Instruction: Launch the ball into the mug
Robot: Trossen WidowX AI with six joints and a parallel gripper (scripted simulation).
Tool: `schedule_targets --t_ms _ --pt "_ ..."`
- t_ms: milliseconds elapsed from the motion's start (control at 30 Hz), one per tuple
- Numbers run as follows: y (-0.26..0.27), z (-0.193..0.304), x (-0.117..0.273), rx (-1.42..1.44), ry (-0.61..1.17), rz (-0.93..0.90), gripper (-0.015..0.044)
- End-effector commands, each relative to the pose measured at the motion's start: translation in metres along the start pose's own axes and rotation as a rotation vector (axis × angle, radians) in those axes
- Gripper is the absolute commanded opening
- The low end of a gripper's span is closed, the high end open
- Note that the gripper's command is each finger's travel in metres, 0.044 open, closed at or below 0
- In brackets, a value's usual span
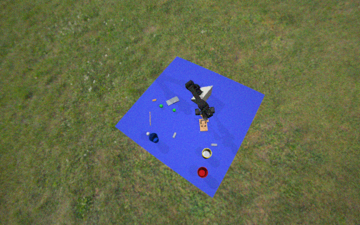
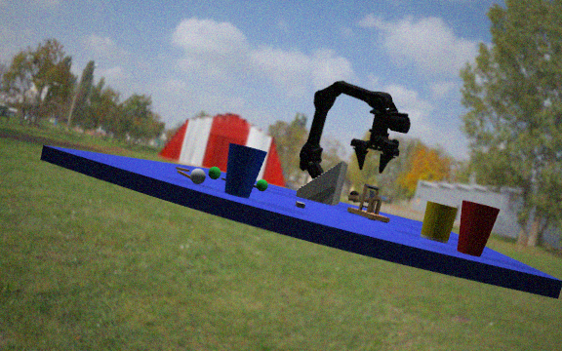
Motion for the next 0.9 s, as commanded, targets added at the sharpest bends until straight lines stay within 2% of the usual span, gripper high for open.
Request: schedule_targets --t_ms 0,567,867 --pt "0.003 -0.036 0.009 0.019 -0.153 -0.014 0.044" --pt "-0.006 -0.176 0.067 0.024 -0.729 0.038 0.044" --pt "-0.026 -0.224 0.106 -0.022 -0.957 0.117 0.044"
Point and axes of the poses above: the point midway between the two fingers, 35 mm back from their tips, its own x axis back along the fingers, its own y axis across the jaws, z = x × y, the point moved 1 cm from there along x, back along the fingers, and after that the axes turned 3 degrees about x, right-handed, at the moved point
